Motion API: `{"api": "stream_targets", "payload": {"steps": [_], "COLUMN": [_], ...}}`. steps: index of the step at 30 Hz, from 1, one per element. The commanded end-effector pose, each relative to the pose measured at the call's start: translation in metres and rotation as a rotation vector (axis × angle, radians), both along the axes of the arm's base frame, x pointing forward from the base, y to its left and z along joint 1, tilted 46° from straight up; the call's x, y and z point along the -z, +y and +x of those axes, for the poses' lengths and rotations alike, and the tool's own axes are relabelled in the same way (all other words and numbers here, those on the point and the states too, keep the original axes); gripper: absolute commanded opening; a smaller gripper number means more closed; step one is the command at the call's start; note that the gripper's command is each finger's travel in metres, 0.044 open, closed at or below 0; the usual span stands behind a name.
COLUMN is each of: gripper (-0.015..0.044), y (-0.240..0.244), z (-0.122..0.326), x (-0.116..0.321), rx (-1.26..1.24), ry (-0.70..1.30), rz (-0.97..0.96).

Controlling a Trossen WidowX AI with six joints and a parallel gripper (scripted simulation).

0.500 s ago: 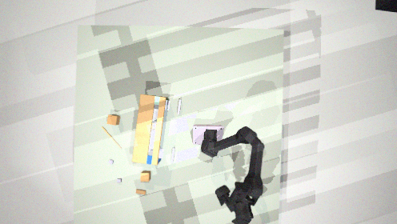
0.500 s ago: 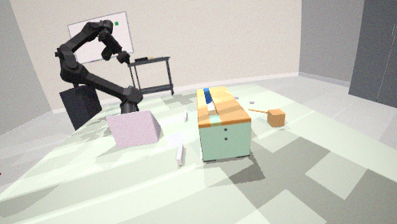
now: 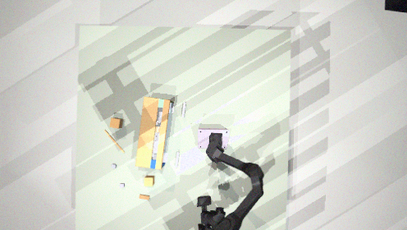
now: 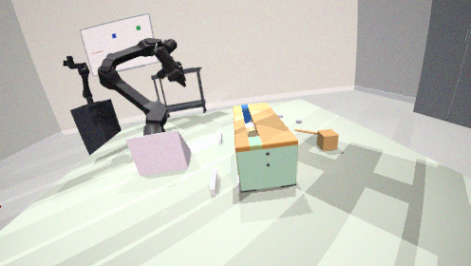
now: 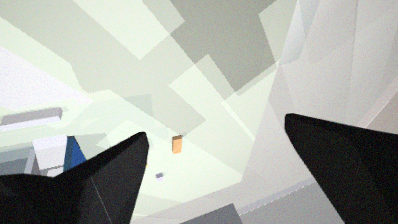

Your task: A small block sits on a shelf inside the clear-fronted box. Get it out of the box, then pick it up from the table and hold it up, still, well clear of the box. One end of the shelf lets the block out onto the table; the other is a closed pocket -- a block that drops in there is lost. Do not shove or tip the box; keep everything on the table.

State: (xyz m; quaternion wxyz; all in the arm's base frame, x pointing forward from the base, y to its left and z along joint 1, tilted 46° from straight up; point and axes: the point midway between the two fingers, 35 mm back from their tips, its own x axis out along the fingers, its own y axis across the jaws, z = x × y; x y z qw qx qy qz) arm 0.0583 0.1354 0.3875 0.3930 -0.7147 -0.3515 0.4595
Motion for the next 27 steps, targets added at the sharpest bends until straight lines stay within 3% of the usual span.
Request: {"api": "stream_targets", "payload": {"steps": [1, 6, 15, 21, 27], "gripper": [0.04, 0.04, 0.04, 0.04, 0.04], "y": [0.011, 0.004, -0.054, -0.111, -0.17], "z": [0.056, 0.124, 0.214, 0.246, 0.251], "x": [0.03, 0.07, 0.158, 0.224, 0.292], "rx": [0.108, 0.232, 0.425, 0.507, 0.559], "ry": [0.159, 0.379, 0.81, 1.105, 1.392], "rz": [-0.114, -0.208, -0.251, -0.201, -0.077]}}
